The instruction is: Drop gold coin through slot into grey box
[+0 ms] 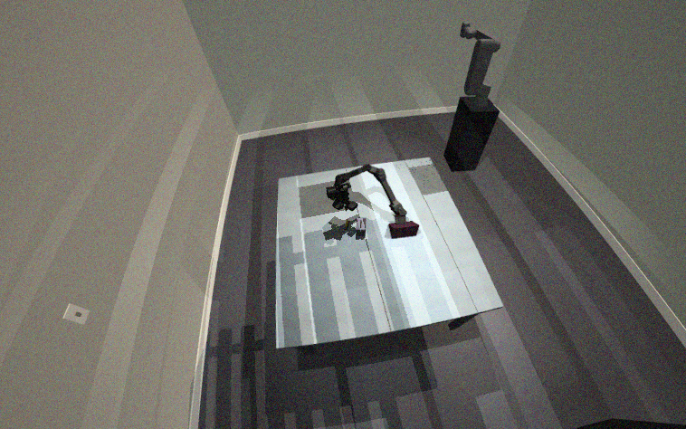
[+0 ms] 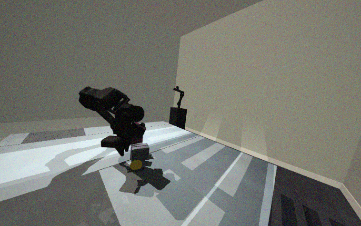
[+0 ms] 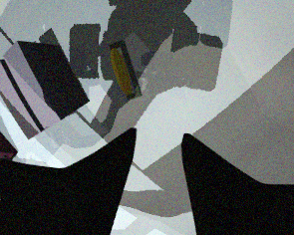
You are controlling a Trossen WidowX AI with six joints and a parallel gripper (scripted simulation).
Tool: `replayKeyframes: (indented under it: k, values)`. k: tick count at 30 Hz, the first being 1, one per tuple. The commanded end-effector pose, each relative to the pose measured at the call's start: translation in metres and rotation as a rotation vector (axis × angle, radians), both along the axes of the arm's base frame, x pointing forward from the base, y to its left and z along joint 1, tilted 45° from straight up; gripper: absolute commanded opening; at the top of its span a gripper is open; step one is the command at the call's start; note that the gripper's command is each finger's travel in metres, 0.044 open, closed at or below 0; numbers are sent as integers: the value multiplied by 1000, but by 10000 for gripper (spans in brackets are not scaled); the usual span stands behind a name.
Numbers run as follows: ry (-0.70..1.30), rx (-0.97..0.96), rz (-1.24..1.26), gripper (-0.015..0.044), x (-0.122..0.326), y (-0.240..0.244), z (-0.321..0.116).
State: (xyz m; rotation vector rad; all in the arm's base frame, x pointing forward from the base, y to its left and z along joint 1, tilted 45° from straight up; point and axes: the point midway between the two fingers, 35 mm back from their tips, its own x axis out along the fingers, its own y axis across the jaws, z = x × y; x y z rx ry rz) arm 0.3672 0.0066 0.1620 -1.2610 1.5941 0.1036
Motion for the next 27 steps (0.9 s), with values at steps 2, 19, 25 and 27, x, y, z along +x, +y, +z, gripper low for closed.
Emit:
replayKeyframes:
  k: [2,19,25,27]
  values:
    - [302,-86,250,161,-11,50,-31]
    - [301,-87,250,161,-9,25,-56]
    - [301,-88,250,161,-8,18,-63]
    - [301,-88,250,161,-7,15,-66]
